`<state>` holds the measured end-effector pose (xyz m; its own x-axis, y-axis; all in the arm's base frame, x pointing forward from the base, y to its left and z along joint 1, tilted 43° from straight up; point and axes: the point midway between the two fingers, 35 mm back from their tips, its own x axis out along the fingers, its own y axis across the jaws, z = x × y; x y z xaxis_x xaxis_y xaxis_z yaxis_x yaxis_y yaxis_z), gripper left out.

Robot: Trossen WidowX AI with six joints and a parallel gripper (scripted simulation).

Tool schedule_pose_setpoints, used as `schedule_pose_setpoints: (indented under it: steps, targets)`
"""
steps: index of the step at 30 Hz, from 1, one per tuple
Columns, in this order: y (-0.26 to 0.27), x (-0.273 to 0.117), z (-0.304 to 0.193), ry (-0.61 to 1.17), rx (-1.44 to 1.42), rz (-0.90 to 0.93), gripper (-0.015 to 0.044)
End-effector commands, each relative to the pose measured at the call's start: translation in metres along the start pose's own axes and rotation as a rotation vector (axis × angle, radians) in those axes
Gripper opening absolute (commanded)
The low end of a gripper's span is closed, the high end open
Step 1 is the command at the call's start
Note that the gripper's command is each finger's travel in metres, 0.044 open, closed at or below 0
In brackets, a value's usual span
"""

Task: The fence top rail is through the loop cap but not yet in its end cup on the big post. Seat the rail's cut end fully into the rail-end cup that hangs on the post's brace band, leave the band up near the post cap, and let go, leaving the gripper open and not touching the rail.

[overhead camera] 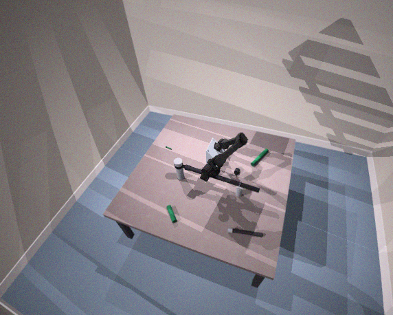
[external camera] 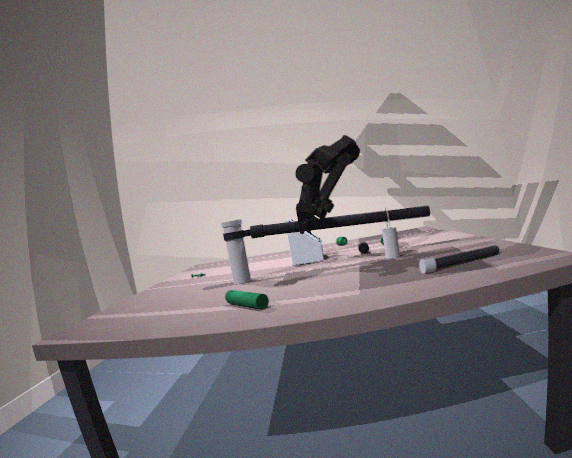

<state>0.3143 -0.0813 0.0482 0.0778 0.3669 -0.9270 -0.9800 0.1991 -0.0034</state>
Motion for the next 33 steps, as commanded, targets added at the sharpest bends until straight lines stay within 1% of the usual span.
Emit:
schedule_pose_setpoints:
  steps: [1, 33]
  targets:
    - [0.0001, -0.0006, -0.0029, 0.006, 0.001, -0.002, 0.0]
    - [0.0007, 0.0019, -0.001, -0.005, 0.002, 0.001, 0.0]
